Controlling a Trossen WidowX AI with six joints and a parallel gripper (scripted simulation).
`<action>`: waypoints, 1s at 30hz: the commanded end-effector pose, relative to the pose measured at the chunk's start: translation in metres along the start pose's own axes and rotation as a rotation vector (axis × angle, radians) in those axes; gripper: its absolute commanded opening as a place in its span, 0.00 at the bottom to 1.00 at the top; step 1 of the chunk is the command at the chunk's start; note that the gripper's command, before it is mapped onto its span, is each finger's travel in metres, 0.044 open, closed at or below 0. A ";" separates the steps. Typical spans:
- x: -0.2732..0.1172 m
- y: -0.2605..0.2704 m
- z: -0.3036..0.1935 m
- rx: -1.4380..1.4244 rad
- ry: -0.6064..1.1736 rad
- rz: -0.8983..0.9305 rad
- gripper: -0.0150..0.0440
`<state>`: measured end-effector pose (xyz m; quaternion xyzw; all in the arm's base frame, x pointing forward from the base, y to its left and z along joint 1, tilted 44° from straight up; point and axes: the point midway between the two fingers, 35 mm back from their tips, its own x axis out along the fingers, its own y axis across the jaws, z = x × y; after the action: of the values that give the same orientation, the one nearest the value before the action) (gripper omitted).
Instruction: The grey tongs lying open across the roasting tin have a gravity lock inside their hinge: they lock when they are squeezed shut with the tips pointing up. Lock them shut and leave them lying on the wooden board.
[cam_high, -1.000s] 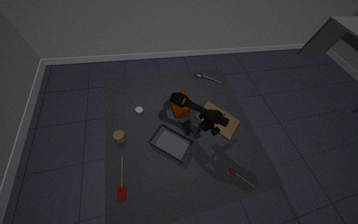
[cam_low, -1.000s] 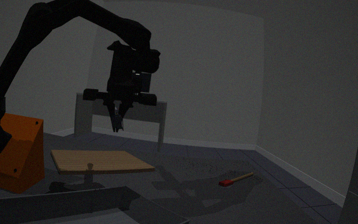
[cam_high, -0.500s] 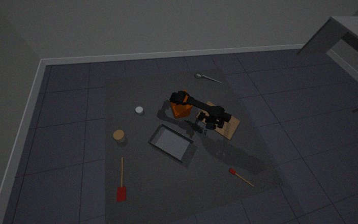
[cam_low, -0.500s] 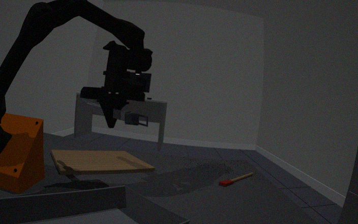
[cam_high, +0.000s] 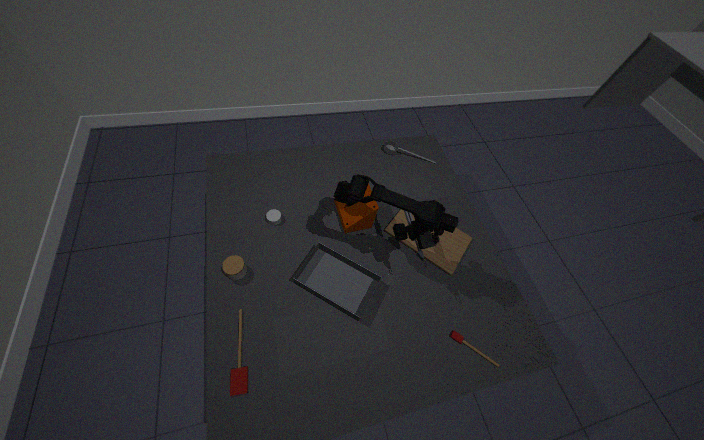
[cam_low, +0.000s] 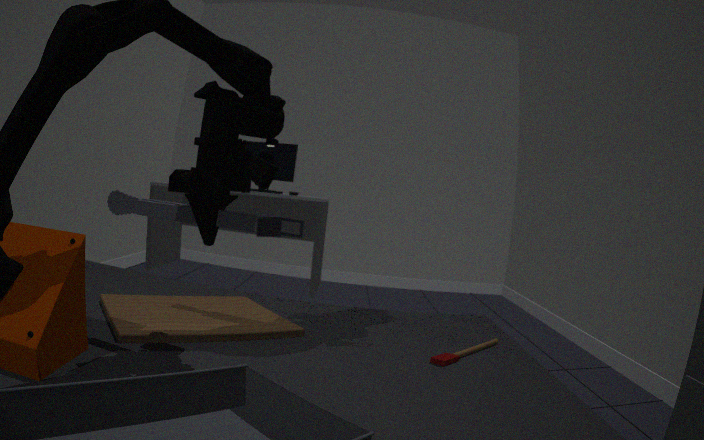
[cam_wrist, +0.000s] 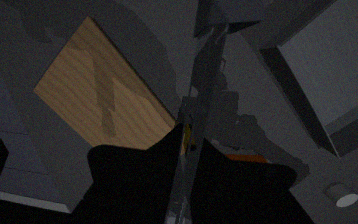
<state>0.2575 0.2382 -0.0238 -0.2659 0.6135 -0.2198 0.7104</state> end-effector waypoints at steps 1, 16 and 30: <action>0.003 0.006 -0.008 -0.154 0.011 -0.002 0.00; 0.001 0.024 -0.032 -0.737 0.010 0.006 0.00; 0.000 0.038 -0.055 -1.279 0.008 0.013 0.00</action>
<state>0.2089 0.2611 -0.0483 -0.6093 0.6336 0.1585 0.4496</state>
